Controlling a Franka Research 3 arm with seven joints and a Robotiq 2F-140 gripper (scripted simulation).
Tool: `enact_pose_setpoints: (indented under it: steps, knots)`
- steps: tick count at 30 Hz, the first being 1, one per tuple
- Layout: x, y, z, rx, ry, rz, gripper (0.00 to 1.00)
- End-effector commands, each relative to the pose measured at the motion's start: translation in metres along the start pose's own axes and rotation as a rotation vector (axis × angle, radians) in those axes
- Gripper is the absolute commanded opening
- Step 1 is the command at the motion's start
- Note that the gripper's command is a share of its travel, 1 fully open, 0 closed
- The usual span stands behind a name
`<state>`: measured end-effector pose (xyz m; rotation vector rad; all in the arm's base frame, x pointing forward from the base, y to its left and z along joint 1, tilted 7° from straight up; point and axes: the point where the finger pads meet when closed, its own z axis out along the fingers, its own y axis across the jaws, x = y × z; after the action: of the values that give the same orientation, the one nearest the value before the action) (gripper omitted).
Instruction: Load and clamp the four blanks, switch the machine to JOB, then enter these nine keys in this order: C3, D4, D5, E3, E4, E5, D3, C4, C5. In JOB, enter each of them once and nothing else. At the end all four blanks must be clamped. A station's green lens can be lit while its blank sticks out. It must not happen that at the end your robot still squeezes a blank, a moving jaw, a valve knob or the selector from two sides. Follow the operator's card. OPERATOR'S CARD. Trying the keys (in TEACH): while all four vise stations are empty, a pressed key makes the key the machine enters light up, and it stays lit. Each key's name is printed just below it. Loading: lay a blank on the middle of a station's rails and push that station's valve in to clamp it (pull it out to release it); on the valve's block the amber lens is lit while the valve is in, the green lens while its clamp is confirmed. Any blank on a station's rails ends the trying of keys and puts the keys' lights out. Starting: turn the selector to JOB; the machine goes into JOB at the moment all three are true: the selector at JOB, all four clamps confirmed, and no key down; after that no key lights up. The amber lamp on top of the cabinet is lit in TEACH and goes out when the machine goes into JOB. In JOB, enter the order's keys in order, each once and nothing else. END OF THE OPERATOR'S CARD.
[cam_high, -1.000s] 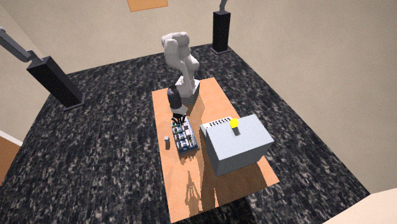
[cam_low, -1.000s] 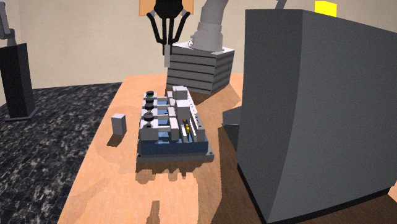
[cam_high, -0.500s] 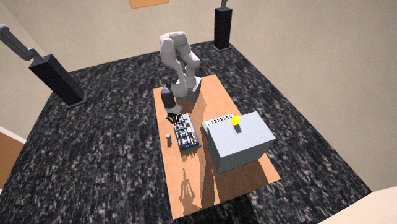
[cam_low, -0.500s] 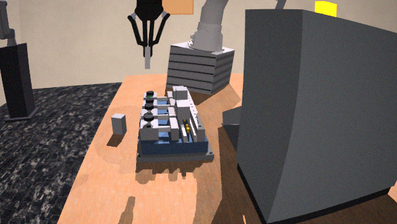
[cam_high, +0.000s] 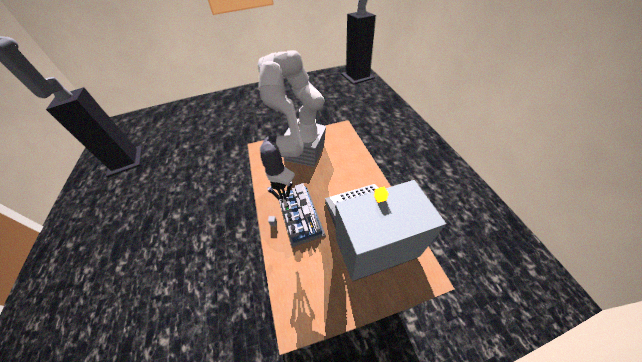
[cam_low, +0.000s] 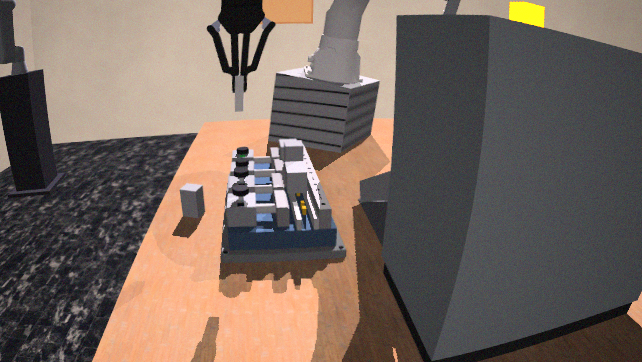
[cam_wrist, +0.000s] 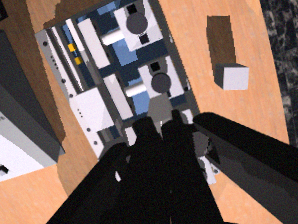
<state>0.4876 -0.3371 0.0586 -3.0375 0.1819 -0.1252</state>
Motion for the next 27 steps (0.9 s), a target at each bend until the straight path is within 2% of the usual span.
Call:
enact_pose_setpoints:
  steps: [1,15,27]
  knots:
    - [0.000,-0.001,0.000,0.001,-0.002,-0.010,0.00]
    - [0.000,-0.001,0.002,0.001,-0.002,-0.010,0.00]
    - [0.000,-0.001,0.015,0.001,-0.002,-0.010,0.00]
